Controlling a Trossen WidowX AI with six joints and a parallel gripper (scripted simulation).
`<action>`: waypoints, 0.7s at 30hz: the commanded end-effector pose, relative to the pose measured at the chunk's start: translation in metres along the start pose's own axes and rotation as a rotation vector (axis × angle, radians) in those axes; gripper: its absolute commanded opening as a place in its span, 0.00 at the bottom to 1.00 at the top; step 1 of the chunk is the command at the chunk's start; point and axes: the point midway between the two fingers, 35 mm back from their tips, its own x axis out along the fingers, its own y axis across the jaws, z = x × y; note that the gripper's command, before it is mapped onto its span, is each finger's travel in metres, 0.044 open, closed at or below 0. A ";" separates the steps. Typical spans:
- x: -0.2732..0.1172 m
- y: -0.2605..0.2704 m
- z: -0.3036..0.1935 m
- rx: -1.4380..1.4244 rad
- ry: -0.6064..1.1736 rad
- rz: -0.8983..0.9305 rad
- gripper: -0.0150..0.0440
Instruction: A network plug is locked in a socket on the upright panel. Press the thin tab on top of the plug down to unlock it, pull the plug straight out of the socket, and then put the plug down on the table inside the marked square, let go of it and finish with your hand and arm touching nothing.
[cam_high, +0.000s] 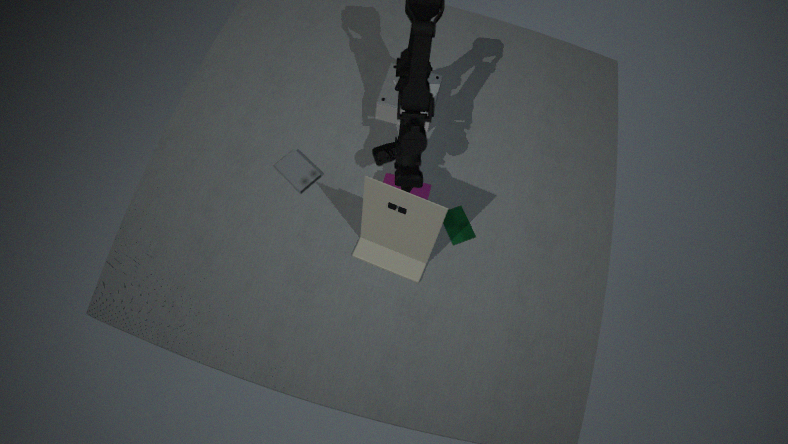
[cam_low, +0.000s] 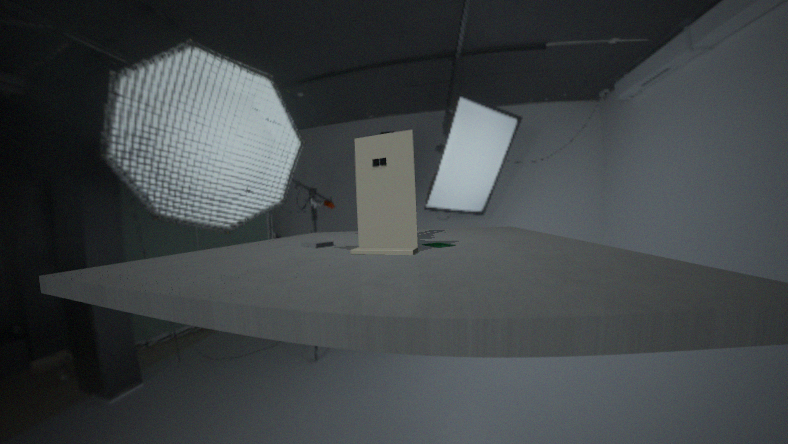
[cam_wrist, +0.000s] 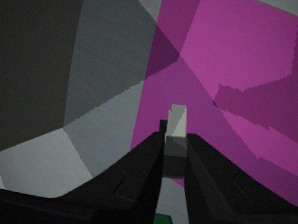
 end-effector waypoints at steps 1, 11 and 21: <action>0.003 -0.005 0.000 0.004 0.003 -0.004 0.25; 0.011 -0.012 0.000 0.004 0.003 -0.004 0.25; 0.014 -0.015 0.000 0.004 0.003 -0.004 0.25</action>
